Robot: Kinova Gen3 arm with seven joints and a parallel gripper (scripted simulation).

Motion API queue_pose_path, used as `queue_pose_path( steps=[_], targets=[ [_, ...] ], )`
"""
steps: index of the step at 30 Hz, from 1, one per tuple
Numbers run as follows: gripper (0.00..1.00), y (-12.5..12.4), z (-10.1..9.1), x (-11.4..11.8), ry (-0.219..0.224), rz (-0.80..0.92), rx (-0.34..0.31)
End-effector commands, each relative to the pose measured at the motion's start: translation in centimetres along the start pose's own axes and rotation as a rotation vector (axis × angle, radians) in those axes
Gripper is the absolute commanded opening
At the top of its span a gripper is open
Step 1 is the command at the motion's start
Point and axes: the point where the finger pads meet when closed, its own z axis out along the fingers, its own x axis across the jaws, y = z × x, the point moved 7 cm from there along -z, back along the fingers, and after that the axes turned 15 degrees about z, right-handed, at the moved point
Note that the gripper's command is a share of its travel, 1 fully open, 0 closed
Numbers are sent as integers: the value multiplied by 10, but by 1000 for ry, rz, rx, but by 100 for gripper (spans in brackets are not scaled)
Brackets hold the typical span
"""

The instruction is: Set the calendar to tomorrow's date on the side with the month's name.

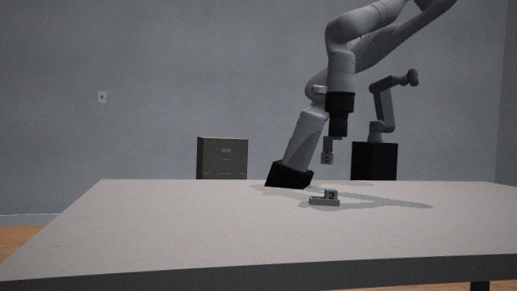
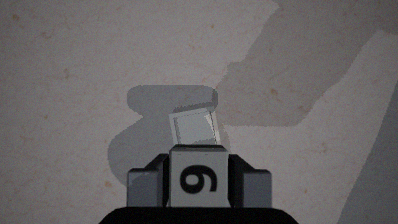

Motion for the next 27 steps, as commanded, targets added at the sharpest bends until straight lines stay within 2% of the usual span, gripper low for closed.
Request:
queue_pose_path(
  steps=[1, 5, 20, 27],
  targets=[
    [60, 11, 2, 6, 5, 15, 5],
    [60, 17, 3, 9, 5, 57, 6],
    [60, 72, 7, 45, 2, 409, 8],
    [60, 89, 8, 60, 2, 512, 6]
  ],
)
